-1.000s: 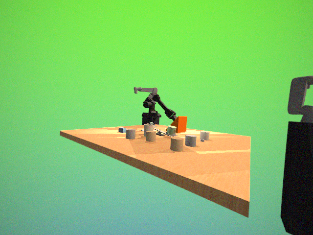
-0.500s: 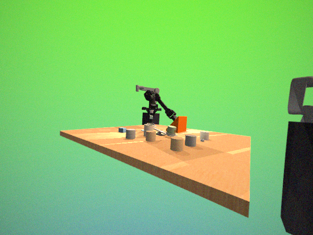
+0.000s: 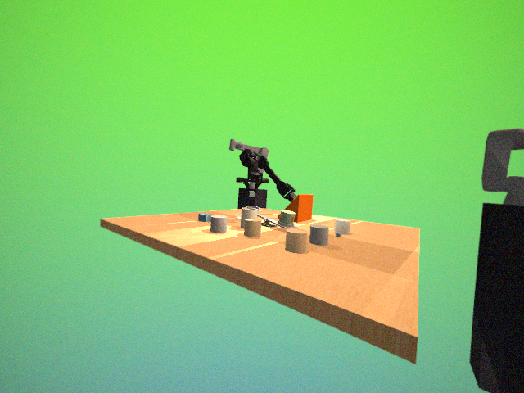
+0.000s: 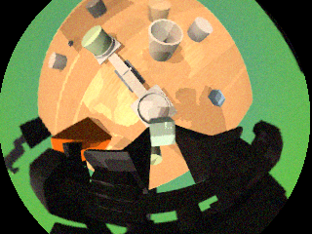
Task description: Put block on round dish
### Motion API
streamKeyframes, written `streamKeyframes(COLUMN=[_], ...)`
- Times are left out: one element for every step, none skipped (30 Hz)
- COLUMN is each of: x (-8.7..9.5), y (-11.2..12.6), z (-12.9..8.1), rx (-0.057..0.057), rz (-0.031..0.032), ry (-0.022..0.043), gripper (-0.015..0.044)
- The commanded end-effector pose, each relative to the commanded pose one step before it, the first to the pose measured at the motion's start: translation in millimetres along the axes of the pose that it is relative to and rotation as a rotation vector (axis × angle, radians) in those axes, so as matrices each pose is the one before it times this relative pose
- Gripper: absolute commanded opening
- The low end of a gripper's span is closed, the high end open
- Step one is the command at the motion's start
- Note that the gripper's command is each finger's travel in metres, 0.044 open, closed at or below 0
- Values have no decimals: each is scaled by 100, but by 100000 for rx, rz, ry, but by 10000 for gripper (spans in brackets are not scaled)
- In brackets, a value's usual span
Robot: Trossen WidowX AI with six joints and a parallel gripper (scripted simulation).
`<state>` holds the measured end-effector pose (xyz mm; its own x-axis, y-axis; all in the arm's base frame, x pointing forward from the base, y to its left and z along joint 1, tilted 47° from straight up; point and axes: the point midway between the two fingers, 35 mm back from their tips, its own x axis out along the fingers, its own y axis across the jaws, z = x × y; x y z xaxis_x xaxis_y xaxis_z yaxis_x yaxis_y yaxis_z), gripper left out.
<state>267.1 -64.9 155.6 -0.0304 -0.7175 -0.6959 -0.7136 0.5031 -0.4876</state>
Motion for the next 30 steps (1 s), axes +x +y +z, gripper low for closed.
streamKeyframes(x=[797, 278, 275, 272, 270, 267, 265, 262, 259, 257, 251, 248, 245, 243, 240, 237, 234, 228, 226, 223, 229, 231, 228, 225, 223, 220, 218, 215, 176, 105], y=[-571, -140, -137, -134, -130, -126, -123, -119, -115, -111, -82, -78, -74, -69, -65, -60, -59, -63, -58, -54, -84, -79, -74, -68, -62, -57, -51, -45, -32, -17], z=[-1025, -269, -274, -279, -283, -288, -293, -297, -302, -306, -321, -324, -327, -330, -333, -335, -335, -329, -332, -335, -338, -348, -353, -357, -361, -365, -369, -373, -311, -188], rx=[443, 11, 13, 15, 17, 18, 19, 20, 20, 20, 45, 45, 44, 43, 42, 41, 36, 24, 22, 20, -15, -19, -22, -26, -30, -35, -39, -44, -41, -26], rz=[356, 115, 93, 72, 52, 32, 13, -6, -24, -42, 54, 39, 23, 9, -6, -19, -49, -104, -115, -126, -293, -308, -317, -325, -332, -339, -344, -349, -291, -176], ry=[-1800, -161, -147, -133, -118, -102, -86, -69, -51, -33, 2, 16, 31, 46, 61, 77, 93, 108, 127, 146, 179, 210, 239, 269, 298, 328, 358, 389, 344, 217], gripper=[0, 0, 0, 0, 0, 0, 0, 0, 0, 0, 0, 0, 0, 0, 0, 0, 0, 0, 0, 0, 0, 0, 0, 0, 0, 0, 0, 0, 0, 0])
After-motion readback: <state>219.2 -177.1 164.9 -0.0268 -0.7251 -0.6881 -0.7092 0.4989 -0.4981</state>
